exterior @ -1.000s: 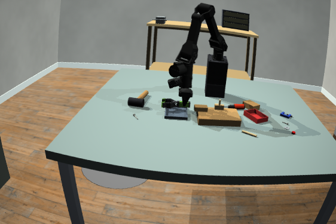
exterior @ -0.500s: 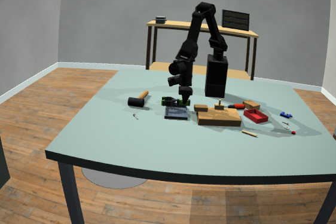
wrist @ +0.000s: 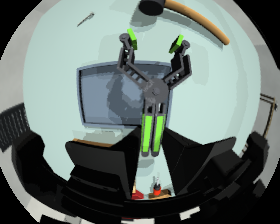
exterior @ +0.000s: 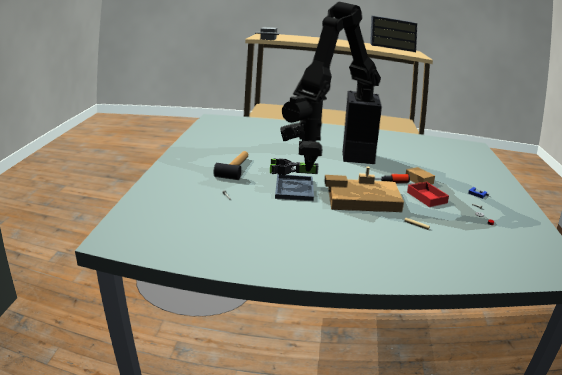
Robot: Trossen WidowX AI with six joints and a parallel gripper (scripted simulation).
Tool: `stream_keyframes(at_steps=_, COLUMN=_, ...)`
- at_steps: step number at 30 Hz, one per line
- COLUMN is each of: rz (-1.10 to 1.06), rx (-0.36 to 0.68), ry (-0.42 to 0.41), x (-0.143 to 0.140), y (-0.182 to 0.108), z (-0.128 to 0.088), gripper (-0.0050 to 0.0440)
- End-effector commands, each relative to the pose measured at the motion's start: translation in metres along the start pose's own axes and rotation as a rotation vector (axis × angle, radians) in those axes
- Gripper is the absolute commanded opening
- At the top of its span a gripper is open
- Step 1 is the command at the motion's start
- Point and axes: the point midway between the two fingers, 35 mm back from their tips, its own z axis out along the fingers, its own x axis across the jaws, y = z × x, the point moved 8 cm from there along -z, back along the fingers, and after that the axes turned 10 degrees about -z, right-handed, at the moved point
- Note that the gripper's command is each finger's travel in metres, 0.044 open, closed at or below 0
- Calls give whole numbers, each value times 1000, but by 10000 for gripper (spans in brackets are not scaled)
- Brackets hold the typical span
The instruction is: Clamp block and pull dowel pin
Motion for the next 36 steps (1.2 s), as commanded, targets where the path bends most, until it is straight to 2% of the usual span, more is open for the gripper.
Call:
stream_keyframes(at_steps=1, rz=-4, rx=-7, ry=9, x=2, y=1, z=-6, gripper=0)
stream_keyframes(at_steps=36, rz=-3, rx=-7, ry=9, x=2, y=2, z=-29, gripper=0)
